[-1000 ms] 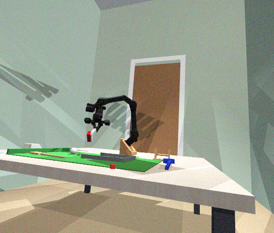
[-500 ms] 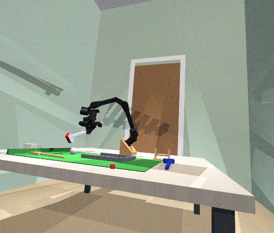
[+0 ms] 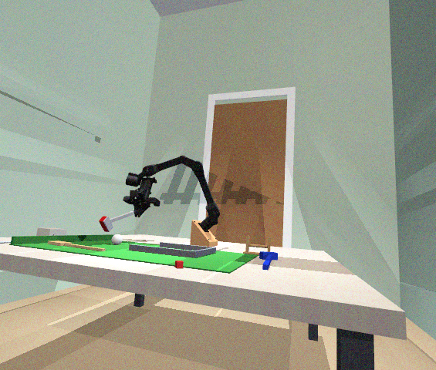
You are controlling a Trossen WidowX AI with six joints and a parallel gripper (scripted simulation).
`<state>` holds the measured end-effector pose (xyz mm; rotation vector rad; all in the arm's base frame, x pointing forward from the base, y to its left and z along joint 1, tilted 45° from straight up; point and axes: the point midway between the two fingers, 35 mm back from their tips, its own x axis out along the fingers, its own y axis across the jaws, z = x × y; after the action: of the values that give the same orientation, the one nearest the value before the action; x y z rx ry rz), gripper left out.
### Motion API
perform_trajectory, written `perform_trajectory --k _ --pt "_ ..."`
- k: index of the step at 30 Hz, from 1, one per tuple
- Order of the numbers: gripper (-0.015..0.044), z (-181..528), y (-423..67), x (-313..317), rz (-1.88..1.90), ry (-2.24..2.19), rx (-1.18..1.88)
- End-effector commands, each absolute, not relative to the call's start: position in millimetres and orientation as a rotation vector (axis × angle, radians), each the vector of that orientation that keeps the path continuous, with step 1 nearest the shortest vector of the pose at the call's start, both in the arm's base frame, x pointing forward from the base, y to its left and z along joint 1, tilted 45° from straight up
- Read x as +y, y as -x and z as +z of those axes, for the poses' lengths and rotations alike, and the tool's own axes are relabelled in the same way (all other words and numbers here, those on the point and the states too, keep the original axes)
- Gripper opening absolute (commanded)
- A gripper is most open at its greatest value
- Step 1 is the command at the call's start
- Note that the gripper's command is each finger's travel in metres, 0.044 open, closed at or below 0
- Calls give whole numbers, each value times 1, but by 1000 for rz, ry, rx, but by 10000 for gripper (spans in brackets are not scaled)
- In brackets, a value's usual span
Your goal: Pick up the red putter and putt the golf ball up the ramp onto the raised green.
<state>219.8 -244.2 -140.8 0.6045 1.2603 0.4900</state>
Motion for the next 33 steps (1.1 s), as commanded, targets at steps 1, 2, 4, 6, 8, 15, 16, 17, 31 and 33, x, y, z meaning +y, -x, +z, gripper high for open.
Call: perform_trajectory --k 1,2,4,6,8,15,16,17,31,33 --pt "0 -152 -219 -230 494 -624 1257" --pt "0 -152 -219 -230 494 -624 1257" --pt "0 -153 -219 -230 494 -624 1257" --pt "0 -154 -219 -229 494 -624 1257" --pt "0 -155 -219 -228 494 -624 1257" --pt "0 -164 -219 -220 494 -624 1256" --pt "0 -165 -219 -219 494 -624 1256" --pt "0 -166 -219 -218 494 -624 1256" --pt "0 -173 -218 -213 496 -612 1266" --pt "0 -173 -218 -213 496 -612 1266"
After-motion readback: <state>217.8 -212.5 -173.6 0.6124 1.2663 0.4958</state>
